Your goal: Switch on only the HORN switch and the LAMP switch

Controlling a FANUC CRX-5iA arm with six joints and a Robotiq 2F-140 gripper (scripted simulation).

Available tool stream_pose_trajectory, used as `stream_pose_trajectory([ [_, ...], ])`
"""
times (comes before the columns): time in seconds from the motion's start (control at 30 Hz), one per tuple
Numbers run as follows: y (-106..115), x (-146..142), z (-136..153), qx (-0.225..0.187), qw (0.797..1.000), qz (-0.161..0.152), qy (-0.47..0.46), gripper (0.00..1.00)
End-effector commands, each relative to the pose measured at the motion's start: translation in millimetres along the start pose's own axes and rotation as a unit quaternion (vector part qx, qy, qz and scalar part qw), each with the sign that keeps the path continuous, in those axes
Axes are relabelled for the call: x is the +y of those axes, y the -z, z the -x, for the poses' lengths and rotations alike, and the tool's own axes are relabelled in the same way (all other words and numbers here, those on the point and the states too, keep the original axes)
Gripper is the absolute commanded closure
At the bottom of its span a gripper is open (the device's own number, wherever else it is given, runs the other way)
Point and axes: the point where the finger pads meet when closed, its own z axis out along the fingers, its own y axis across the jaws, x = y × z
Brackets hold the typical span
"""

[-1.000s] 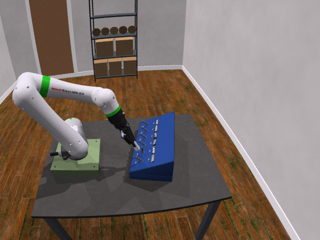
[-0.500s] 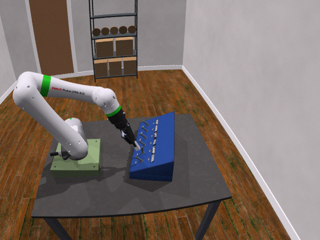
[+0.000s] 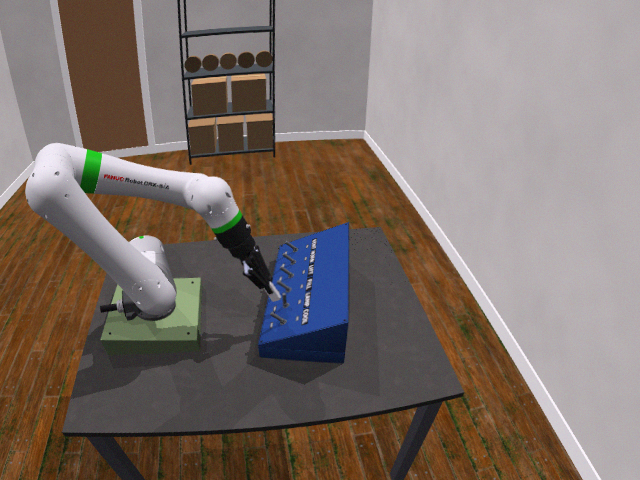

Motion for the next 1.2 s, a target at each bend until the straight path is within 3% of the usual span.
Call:
stream_pose_trajectory([
  [0.0,0,0,1,0.0,1.0,0.0,0.0,1.0],
  [0.63,5,0,12,0.0,1.0,0.0,0.0,1.0],
  [0.83,20,0,12,0.0,1.0,0.0,0.0,1.0],
  [1.17,81,0,12,0.0,1.0,0.0,0.0,1.0],
])
